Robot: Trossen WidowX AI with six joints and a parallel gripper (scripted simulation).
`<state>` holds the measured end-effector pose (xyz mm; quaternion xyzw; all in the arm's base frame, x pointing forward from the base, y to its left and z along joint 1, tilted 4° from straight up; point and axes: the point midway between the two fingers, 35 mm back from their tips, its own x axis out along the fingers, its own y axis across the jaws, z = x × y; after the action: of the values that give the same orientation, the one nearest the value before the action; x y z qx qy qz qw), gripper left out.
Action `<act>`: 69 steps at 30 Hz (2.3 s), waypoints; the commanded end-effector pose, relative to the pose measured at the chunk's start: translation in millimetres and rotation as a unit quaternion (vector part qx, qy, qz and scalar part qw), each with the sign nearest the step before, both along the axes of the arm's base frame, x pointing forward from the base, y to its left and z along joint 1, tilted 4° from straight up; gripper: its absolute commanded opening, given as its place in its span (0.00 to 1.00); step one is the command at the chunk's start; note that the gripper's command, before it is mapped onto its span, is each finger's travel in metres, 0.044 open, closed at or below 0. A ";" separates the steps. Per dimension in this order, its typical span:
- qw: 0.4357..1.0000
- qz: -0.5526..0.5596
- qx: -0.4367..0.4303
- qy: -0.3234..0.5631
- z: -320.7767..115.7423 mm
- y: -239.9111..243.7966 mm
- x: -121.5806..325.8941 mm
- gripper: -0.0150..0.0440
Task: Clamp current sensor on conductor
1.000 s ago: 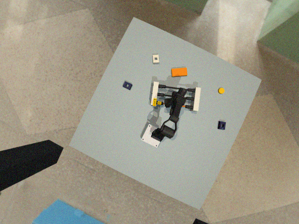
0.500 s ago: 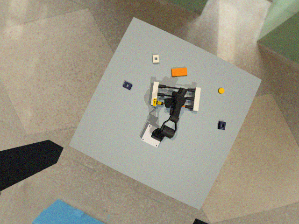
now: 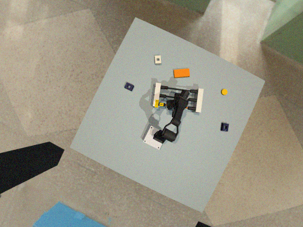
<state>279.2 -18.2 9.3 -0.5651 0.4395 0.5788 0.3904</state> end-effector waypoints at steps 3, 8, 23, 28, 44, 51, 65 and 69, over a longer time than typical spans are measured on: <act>1.000 0.000 0.000 0.002 -0.7 -0.1 -0.1 0.25; 1.000 0.000 0.000 0.002 -0.7 -0.1 -0.1 0.34; 1.000 0.000 -0.001 0.003 1.0 -0.1 0.1 1.00; 1.000 0.000 0.000 0.001 -0.1 0.0 0.3 0.78; 1.000 0.000 0.000 0.001 -0.1 0.0 0.3 0.34; 1.000 0.001 0.002 -0.005 3.1 0.2 0.5 0.25; 1.000 -0.001 0.000 0.000 1.0 -0.5 -0.6 0.25; 1.000 -0.001 0.000 0.000 1.0 -0.5 -0.6 0.25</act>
<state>278.8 -18.6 10.0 -0.5646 0.4400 0.5787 0.3907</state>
